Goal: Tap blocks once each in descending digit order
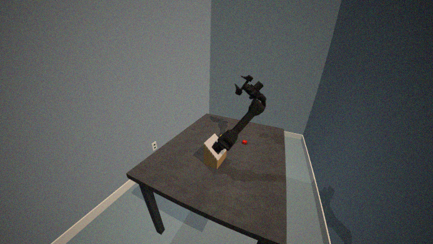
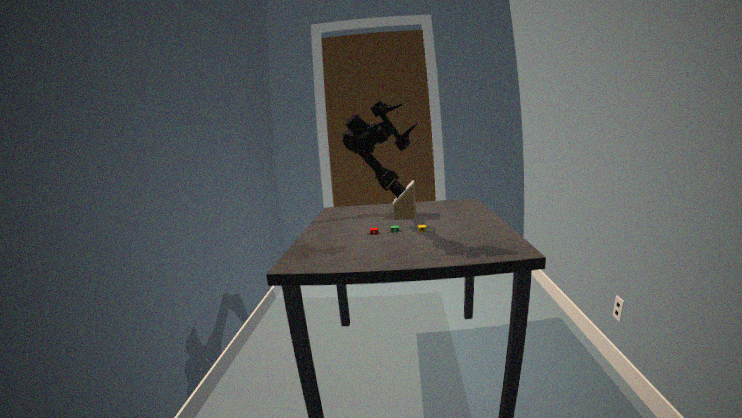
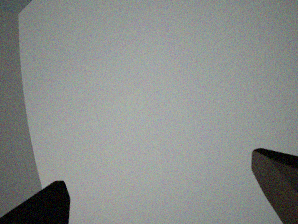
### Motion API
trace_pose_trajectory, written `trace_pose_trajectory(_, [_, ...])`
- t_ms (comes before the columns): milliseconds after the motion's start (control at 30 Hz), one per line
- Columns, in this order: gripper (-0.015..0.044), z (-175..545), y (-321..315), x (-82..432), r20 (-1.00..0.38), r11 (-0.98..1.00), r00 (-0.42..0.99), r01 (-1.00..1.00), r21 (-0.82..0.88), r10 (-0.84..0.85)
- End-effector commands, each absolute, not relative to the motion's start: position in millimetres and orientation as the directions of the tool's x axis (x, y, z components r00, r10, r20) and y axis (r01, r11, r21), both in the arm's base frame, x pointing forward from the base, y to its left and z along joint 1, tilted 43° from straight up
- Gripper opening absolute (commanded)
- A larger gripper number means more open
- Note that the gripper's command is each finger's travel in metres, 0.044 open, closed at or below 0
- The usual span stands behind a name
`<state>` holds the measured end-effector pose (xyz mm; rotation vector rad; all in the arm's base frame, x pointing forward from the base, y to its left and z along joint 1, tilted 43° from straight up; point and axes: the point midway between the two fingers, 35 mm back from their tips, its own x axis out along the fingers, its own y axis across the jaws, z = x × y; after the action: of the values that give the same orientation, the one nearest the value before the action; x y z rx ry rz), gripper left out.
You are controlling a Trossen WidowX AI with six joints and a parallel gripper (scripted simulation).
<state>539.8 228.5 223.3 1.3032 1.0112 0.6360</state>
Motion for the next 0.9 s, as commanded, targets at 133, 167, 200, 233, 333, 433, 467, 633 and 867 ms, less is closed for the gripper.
trace_pose_trajectory(133, [0.04,162.0,175.0,534.2,-0.547,0.476,0.587,0.289,0.831,0.597])
trace_pose_trajectory(167, [0.04,145.1,156.9,526.1,-0.632,0.559,0.588,0.335,0.758,0.505])
trace_pose_trajectory(200, [0.04,136.0,146.4,520.3,-0.677,0.605,0.582,0.36,0.711,0.45])
trace_pose_trajectory(233, [0.04,126.5,134.4,512.9,-0.725,0.653,0.57,0.386,0.652,0.387])
trace_pose_trajectory(333, [0.04,99.4,92.2,480.8,-0.856,0.793,0.49,0.452,0.409,0.163])
trace_pose_trajectory(433, [0.04,81.9,46.5,437.5,-0.931,0.884,0.355,0.459,0.095,-0.084])
trace_pose_trajectory(467, [0.04,79.1,31.6,421.9,-0.939,0.897,0.303,0.441,-0.015,-0.165])
trace_pose_trajectory(633, [0.04,88.0,-37.1,342.6,-0.844,0.834,0.047,0.192,-0.518,-0.535])
trace_pose_trajectory(867, [0.04,104.0,-64.5,308.9,-0.732,0.733,-0.047,-0.009,-0.68,-0.68])
